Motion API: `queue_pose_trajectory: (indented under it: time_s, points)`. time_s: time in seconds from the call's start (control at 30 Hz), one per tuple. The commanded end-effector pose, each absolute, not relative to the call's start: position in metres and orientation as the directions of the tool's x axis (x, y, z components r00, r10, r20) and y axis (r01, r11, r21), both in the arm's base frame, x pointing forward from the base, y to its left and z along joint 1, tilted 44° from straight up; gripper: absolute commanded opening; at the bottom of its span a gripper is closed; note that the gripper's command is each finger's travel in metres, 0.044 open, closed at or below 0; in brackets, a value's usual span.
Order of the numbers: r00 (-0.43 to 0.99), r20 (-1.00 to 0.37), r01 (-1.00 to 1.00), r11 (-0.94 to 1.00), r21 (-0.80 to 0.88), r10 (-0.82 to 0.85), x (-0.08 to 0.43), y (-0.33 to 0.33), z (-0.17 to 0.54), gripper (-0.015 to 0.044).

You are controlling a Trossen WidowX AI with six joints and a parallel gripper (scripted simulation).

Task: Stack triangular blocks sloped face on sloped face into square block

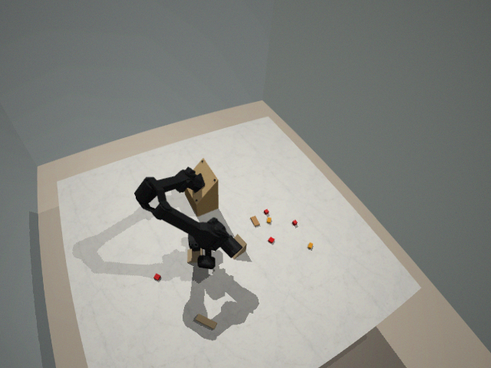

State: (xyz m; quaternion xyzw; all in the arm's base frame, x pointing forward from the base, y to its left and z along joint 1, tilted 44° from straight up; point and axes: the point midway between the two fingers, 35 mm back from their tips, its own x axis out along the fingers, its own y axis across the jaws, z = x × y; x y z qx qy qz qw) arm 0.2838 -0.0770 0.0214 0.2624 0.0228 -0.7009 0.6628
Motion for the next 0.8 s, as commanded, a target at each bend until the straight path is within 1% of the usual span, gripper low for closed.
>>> queue_pose_trajectory:
  time_s: [0.0,0.2,0.43,0.67,0.77]
  points:
    - [0.019,-0.39,0.942,-0.115,0.315,-0.92,0.2822,-0.0835,0.0205,0.044]
    - [0.016,-0.385,0.942,-0.115,0.316,-0.923,0.2809,-0.0906,0.019,0.044]
    - [0.016,-0.385,0.942,-0.115,0.316,-0.923,0.2809,-0.0906,0.019,0.0256]
    - [0.016,-0.385,0.942,-0.115,0.316,-0.923,0.2809,-0.0906,0.019,0.021]
    - [0.016,-0.385,0.942,-0.115,0.316,-0.923,0.2809,-0.0906,0.019,0.0131]
